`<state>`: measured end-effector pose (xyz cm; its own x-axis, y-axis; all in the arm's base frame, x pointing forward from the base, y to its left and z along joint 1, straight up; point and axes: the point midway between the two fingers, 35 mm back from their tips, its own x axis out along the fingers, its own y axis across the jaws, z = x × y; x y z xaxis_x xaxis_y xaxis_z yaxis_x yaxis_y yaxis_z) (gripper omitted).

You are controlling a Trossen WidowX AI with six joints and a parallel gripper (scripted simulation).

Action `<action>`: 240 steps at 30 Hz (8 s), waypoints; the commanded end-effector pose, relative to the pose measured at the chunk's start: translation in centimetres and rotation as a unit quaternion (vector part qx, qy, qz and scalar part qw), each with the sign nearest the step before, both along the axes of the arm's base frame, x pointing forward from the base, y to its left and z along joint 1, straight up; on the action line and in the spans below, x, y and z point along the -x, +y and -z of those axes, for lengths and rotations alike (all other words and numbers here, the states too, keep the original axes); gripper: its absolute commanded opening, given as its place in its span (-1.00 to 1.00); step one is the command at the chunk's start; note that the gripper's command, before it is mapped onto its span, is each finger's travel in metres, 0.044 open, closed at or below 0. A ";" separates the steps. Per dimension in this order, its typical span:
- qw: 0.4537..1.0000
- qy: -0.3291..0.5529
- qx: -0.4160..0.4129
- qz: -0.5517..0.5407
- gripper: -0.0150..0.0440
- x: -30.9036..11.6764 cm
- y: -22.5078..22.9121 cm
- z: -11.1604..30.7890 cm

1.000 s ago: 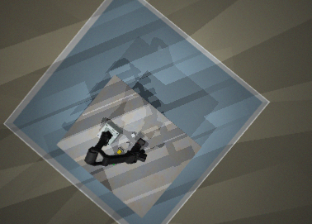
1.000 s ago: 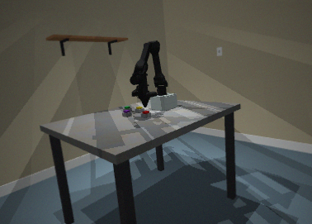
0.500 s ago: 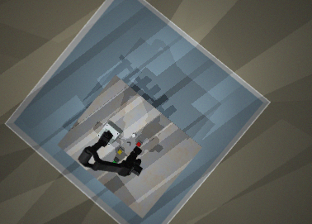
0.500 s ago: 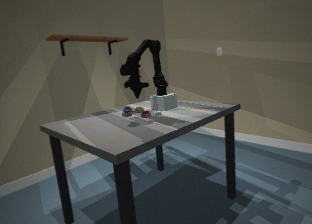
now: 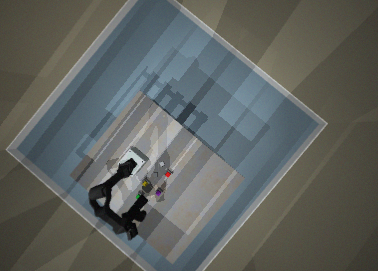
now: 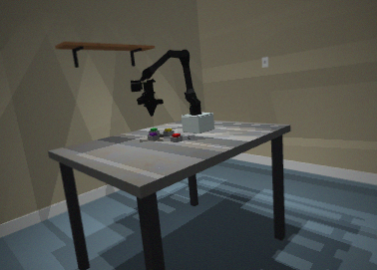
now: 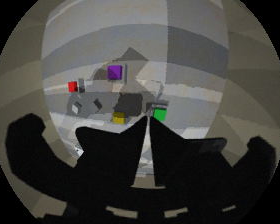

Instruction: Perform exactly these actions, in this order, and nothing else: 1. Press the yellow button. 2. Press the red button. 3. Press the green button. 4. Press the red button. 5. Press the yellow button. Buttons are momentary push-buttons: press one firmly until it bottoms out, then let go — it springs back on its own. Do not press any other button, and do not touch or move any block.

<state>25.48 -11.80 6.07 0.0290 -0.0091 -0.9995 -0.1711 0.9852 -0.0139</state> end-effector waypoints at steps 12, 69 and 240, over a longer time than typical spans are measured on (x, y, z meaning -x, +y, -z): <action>1.000 0.003 0.002 0.000 -0.42 2.5 -4.5 6.2; 1.000 0.002 0.002 0.000 -0.42 2.6 -4.4 0.0; 1.000 0.004 -0.003 0.001 -0.42 6.8 6.5 9.5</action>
<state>18.72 -5.31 -3.58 0.0215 -0.0040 -0.9998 -0.1682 0.9857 -0.0076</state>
